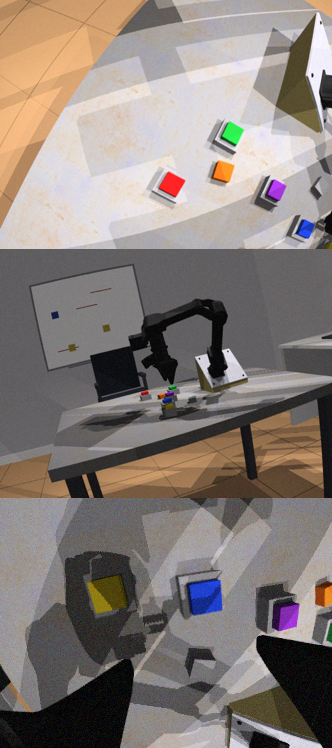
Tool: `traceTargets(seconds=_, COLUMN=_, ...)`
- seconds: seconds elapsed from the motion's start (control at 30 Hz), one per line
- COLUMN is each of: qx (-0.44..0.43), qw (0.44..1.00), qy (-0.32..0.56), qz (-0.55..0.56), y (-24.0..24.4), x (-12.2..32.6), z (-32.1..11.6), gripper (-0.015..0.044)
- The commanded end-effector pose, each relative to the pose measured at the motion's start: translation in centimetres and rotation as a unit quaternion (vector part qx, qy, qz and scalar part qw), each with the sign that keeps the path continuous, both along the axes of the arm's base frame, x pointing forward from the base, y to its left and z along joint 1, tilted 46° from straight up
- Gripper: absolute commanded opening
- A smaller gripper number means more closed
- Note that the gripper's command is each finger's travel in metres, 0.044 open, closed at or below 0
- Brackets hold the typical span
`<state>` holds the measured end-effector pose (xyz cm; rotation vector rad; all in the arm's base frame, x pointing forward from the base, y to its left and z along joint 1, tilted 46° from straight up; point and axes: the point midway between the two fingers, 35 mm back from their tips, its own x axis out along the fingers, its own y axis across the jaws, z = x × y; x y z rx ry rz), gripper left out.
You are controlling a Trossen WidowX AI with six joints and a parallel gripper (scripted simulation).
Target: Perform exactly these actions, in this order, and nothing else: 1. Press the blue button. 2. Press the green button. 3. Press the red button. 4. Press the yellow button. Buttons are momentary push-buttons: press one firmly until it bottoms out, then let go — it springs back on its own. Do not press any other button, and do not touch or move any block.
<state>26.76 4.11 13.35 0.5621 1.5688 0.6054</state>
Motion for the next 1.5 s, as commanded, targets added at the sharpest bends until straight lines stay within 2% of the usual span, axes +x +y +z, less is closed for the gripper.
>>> traceTargets(seconds=0.0, qx=0.031, qw=0.999, qy=-0.022, qz=-0.029, y=-3.4, x=1.2, z=-1.2, gripper=0.04)
traceTargets(seconds=0.17, qx=0.033, qw=0.999, qy=-0.023, qz=-0.031, y=-3.6, x=1.2, z=-1.3, gripper=0.04)
traceTargets(seconds=0.37, qx=0.033, qw=0.999, qy=-0.024, qz=-0.031, y=0.7, x=1.2, z=-5.3, gripper=0.0242)
traceTargets(seconds=0.63, qx=0.034, qw=0.999, qy=-0.024, qz=-0.031, y=0.8, x=1.2, z=-5.5, gripper=0.0033)
traceTargets(seconds=0.67, qx=0.034, qw=0.999, qy=-0.024, qz=-0.031, y=0.8, x=1.2, z=-5.5, gripper=0.002)
traceTargets(seconds=1.47, qx=0.034, qw=0.999, qy=-0.024, qz=-0.031, y=2.7, x=1.2, z=-7.2, gripper=0.002)
